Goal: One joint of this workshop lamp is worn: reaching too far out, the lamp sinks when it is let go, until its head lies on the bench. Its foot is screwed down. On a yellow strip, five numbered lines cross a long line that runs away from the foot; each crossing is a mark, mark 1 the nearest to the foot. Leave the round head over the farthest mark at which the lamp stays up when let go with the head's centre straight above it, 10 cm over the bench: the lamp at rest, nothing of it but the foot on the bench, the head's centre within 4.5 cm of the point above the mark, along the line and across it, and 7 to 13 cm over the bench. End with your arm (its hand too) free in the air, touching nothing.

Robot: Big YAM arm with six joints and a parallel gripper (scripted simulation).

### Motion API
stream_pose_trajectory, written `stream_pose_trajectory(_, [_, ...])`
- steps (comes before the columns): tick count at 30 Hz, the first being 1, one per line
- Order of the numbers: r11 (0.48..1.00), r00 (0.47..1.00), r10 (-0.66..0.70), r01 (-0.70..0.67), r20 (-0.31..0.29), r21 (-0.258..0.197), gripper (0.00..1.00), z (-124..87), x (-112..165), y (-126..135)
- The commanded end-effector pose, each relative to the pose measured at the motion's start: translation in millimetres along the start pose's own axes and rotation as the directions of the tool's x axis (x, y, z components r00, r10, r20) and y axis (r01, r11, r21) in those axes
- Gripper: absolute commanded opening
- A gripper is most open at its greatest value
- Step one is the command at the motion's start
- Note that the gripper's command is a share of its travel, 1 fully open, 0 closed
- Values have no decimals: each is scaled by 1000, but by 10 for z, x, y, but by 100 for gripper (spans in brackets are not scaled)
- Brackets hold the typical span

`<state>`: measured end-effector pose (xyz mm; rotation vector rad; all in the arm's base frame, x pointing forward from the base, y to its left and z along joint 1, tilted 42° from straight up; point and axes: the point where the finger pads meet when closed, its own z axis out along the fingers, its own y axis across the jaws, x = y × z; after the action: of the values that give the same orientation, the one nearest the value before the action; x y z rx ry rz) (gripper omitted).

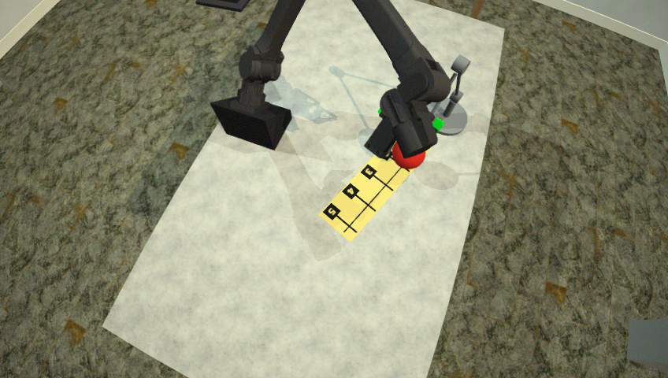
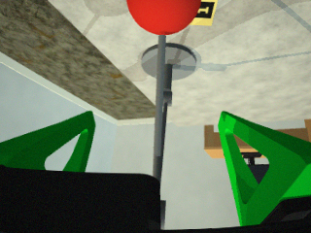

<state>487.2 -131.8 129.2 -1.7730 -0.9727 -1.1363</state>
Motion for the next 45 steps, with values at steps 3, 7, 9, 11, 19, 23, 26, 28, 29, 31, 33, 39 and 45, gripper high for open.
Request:
stream_pose_trajectory(3, [995, 999, -13, 16, -36, 97, 100, -16, 104, 70])
stream_pose_trajectory(7, [995, 999, -13, 16, -36, 97, 100, -16, 104, 70])
stream_pose_trajectory(9, [995, 999, -13, 16, -36, 97, 100, -16, 104, 70])
stream_pose_trajectory(11, [995, 999, -13, 16, -36, 97, 100, -16, 104, 70])
stream_pose_trajectory(19, [995, 999, -13, 16, -36, 97, 100, -16, 104, 70])
stream_pose_trajectory(23, [995, 999, -13, 16, -36, 97, 100, -16, 104, 70])
stream_pose_trajectory(26, [995, 999, -13, 16, -36, 97, 100, -16, 104, 70])
stream_pose_trajectory(28, [995, 999, -13, 16, -36, 97, 100, -16, 104, 70])
stream_pose_trajectory(29, [995, 999, -13, 16, -36, 97, 100, -16, 104, 70])
stream_pose_trajectory(31, [995, 999, -13, 16, -36, 97, 100, -16, 104, 70])
stream_pose_trajectory(33, [996, 999, -13, 16, -34, 93, 100, 10, 102, 64])
stream_pose_trajectory(39, [998, 1000, -11, 13, -24, 65, 100, 164, 86, 33])
stream_pose_trajectory(45, [999, 1000, -10, 11, -15, 37, 100, 319, 71, 2])
